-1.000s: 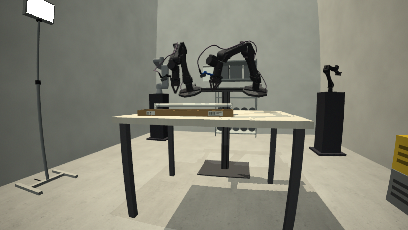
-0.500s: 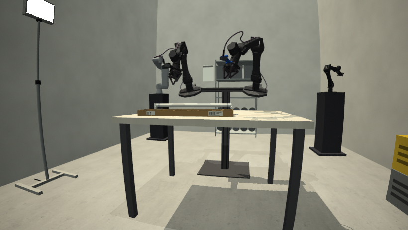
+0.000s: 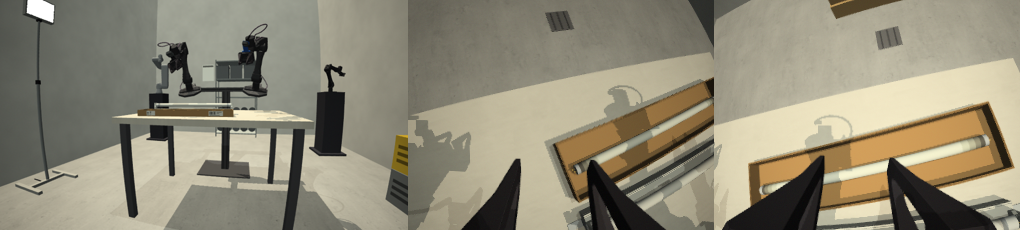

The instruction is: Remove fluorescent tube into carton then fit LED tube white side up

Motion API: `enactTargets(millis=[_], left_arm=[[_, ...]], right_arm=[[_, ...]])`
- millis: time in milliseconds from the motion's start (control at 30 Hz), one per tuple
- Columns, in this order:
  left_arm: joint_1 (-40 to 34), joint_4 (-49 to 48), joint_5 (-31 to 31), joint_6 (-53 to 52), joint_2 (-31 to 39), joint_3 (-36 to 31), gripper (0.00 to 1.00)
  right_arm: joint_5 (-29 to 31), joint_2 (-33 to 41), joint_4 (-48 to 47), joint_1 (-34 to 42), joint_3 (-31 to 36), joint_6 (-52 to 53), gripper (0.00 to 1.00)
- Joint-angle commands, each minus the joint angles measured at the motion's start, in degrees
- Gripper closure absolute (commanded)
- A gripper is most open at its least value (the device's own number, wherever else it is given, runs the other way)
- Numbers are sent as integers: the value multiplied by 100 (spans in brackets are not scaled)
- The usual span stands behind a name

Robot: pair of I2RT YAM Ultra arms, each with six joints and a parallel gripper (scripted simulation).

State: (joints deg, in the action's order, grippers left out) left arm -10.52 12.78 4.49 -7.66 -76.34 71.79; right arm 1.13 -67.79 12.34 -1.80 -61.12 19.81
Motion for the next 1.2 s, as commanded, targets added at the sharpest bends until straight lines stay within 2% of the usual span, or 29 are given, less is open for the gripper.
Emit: enactTargets(millis=[0, 200, 367, 433, 600, 667, 833, 900, 1167], left_arm=[[277, -597, -213, 358, 634, -298, 51], [818, -1252, -532, 798, 1463, -1019, 51], [988, -1429, -549, 873, 1691, -1239, 51], [1065, -1476, -540, 886, 1800, -1294, 51], [1093, -1413, -442, 702, 1888, -981, 51], [914, -1107, -443, 610, 1516, -975, 51], [853, -810, -411, 405, 1344, -859, 51], [768, -578, -379, 256, 1147, -695, 51], [250, 744, -315, -801, 13, 78, 51]], right_arm=[[-56, 528, -560, 173, -261, -825, 51], [-193, 787, -1258, 116, 144, -2043, 51], [-336, 911, -1472, 211, 229, -2239, 51], [-303, 990, -1517, 221, 55, -2253, 51], [-321, 1009, -1474, 218, -71, -1940, 51], [-161, 675, -1140, 162, -47, -1760, 51], [-84, 587, -885, 82, -72, -1385, 51], [-215, 463, -685, 53, -210, -1069, 51], [94, -237, 313, -21, -343, 720, 51]])
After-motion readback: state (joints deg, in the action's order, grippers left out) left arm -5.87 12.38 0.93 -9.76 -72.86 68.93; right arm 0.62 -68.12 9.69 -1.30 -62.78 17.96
